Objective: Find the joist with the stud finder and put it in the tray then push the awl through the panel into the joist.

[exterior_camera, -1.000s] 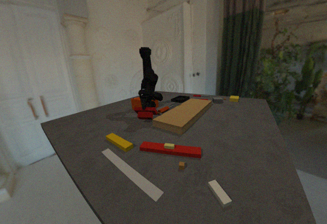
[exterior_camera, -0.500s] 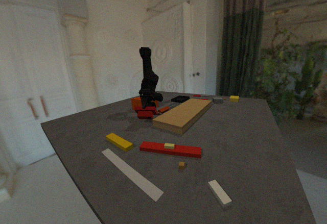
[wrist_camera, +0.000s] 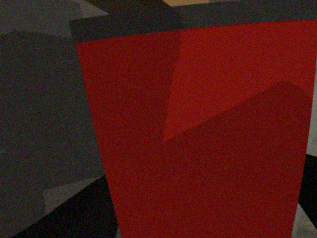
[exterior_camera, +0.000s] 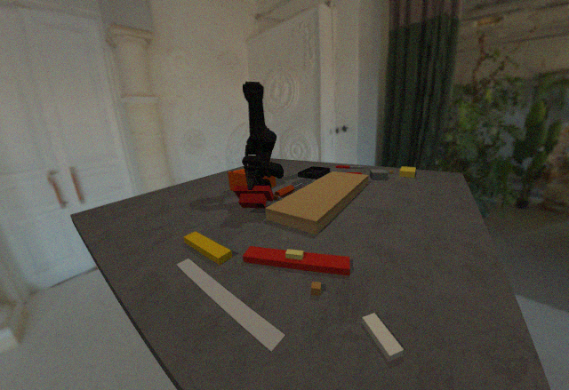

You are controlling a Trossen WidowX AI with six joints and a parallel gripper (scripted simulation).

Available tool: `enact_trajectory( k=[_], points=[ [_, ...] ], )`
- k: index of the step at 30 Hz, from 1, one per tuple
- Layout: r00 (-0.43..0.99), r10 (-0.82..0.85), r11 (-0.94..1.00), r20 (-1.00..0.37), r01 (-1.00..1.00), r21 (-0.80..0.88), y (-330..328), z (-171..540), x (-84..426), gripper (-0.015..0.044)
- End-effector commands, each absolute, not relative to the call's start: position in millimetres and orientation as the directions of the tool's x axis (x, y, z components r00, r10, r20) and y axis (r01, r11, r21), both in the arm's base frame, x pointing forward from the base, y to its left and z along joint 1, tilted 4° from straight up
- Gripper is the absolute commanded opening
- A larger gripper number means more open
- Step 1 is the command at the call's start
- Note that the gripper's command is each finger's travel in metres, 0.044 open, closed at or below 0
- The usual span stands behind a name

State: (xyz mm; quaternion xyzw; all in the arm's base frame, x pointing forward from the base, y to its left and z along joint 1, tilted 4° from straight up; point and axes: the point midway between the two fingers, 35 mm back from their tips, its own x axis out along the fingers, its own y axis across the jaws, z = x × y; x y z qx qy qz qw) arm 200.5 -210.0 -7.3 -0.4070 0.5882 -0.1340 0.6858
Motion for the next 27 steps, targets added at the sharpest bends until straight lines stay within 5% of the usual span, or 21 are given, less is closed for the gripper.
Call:
enact_trajectory(
  k=[1, 25, 27],
  points=[
    [0.270, -0.670, 0.629, -0.691, -0.287, -0.722, -211, -9, 200, 0.0000],
    [0.269, -0.659, 0.635, -0.702, -0.301, -0.712, -208, -28, 200, 0.0000],
    [0.268, -0.657, 0.636, -0.705, -0.305, -0.709, -208, -27, 200, 0.0053]
  ],
)
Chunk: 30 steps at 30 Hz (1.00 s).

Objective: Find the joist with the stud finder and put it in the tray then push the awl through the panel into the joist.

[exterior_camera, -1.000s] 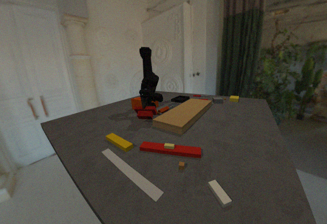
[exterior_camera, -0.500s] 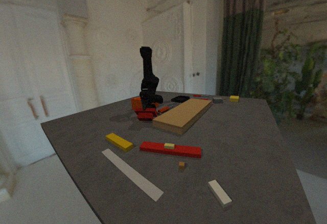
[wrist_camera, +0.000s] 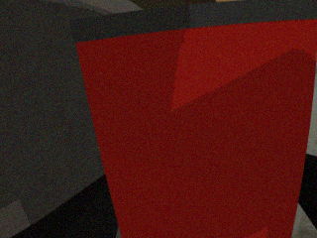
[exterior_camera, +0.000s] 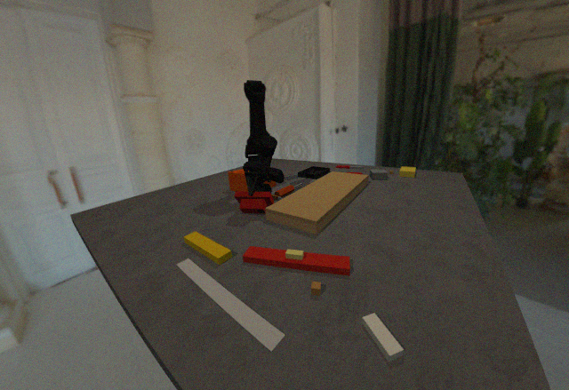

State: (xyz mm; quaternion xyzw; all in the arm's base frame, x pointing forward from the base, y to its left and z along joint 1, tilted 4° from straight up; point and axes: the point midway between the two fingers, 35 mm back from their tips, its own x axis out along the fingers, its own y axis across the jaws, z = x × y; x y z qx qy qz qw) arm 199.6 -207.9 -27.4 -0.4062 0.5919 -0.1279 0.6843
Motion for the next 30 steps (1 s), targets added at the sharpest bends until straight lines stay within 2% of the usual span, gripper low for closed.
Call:
enact_trajectory(
  k=[1, 15, 30],
  points=[
    [0.268, -0.657, 0.636, -0.705, -0.305, -0.709, -208.1, -26.6, 199.8, 0.0079],
    [0.268, -0.657, 0.636, -0.705, -0.305, -0.709, -208.0, -26.5, 199.8, 0.0440],
    [0.267, -0.656, 0.638, -0.706, -0.305, -0.707, -201.9, -19.8, 197.9, 0.0440]
  ],
)
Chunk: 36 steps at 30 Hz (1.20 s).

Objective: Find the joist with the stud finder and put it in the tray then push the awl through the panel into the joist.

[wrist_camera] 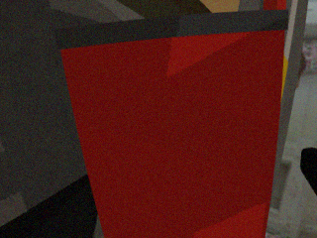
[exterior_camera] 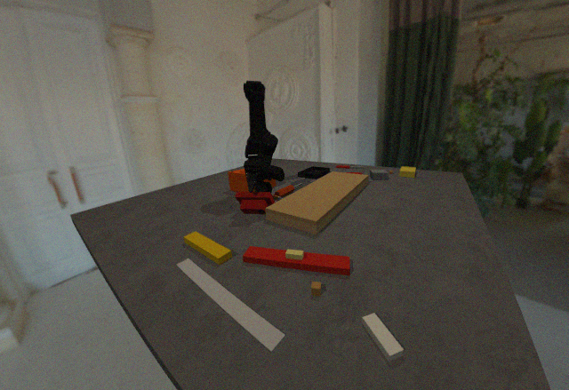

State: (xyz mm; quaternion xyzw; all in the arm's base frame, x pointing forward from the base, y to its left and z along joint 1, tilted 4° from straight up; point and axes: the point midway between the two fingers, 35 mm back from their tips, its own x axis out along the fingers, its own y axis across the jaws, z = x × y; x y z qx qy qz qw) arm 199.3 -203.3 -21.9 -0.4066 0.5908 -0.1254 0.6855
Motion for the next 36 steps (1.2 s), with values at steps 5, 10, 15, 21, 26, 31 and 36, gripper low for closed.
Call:
enact_trajectory(
  k=[5, 10, 15, 21, 26, 31, 36],
  points=[
    [0.267, -0.655, 0.638, -0.707, -0.306, -0.707, -200, -17, 197, 0.0440],
    [0.266, -0.655, 0.638, -0.707, -0.306, -0.706, -197, -15, 196, 0.0440],
    [0.266, -0.655, 0.639, -0.708, -0.306, -0.706, -195, -13, 195, 0.0440],
    [0.266, -0.654, 0.639, -0.708, -0.307, -0.706, -192, -10, 194, 0.0440],
    [0.266, -0.654, 0.639, -0.708, -0.307, -0.705, -190, -2, 195, 0.0440],
    [0.268, -0.652, 0.641, -0.710, -0.307, -0.704, -181, 32, 197, 0.0440],
    [0.269, -0.650, 0.641, -0.710, -0.308, -0.703, -164, 74, 185, 0.0440]
  ],
)
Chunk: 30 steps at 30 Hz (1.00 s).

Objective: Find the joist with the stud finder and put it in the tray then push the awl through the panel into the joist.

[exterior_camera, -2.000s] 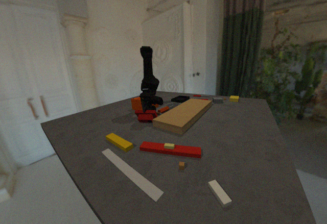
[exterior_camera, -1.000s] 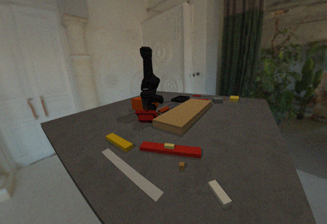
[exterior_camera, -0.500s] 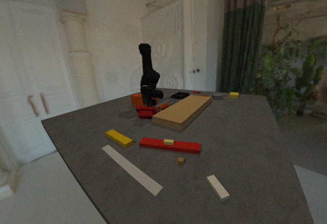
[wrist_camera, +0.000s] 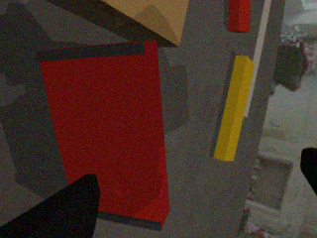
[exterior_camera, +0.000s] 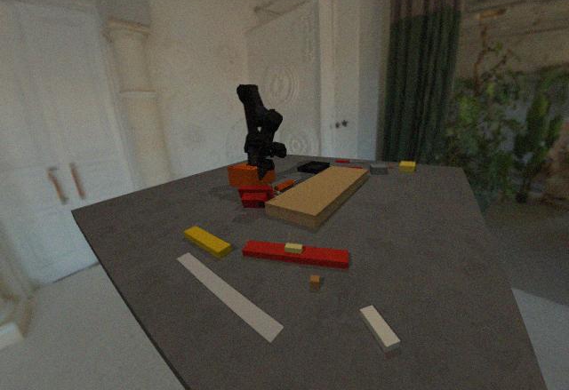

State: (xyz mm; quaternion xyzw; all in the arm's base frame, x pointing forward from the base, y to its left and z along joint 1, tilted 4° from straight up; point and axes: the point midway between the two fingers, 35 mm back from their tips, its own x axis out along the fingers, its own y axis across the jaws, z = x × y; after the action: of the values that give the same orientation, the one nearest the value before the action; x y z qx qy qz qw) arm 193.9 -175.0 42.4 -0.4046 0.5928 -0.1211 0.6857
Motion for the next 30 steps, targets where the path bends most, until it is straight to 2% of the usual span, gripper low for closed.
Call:
enact_trajectory(
  k=[1, 3, 4, 24, 27, 30],
  points=[
    [0.270, -0.650, 0.641, -0.710, -0.308, -0.703, -160, 82, 181, 0.0440],
    [0.270, -0.650, 0.641, -0.711, -0.308, -0.703, -155, 92, 174, 0.0440],
    [0.268, -0.645, 0.644, -0.716, -0.315, -0.698, -167, 62, 188, 0.0440],
    [0.268, -0.645, 0.644, -0.716, -0.315, -0.698, -167, 62, 188, 0.0440],
    [0.235, -0.605, 0.621, -0.761, -0.460, -0.635, -172, 61, 193, 0.0440],
    [0.165, -0.510, 0.534, -0.844, -0.708, -0.462, -184, 57, 201, 0.0440]
  ],
)
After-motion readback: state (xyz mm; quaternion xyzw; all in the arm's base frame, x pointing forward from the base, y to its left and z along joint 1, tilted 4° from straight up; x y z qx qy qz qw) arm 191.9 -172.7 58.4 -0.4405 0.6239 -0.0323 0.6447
